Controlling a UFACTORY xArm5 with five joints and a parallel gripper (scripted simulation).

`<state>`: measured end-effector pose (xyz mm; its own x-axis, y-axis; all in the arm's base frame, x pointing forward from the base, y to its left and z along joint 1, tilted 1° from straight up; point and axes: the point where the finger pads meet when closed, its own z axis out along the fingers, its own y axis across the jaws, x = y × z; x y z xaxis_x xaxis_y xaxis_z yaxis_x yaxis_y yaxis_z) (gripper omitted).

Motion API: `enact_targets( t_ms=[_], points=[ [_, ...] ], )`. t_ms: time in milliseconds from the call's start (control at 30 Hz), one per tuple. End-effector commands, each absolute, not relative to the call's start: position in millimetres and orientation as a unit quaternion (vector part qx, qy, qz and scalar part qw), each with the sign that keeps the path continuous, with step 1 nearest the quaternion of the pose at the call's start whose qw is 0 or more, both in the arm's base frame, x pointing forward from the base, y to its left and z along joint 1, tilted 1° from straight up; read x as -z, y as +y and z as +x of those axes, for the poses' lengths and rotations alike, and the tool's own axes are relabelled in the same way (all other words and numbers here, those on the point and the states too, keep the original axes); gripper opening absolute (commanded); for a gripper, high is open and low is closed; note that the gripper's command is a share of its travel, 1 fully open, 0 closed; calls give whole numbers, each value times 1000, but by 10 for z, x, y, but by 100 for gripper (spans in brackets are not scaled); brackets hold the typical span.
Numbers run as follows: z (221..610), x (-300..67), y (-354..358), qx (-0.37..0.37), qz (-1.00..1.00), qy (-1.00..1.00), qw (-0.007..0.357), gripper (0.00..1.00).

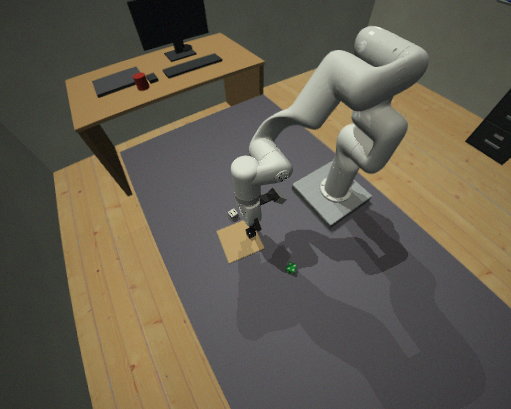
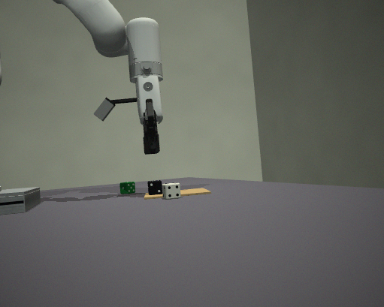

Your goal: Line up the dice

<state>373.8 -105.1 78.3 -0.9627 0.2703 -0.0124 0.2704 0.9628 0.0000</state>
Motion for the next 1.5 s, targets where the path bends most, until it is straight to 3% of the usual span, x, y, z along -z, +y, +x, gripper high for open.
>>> enact_targets(
  t_ms=[0, 667, 1033, 1467],
  points=[
    [3746, -816, -1054, 1, 136, 991, 7, 100],
    [3748, -815, -1044, 1, 135, 991, 7, 100],
    [3815, -771, -62, 0, -39, 999, 7, 100],
    [3630, -726, 896, 0, -214, 977, 7, 100]
  ],
)
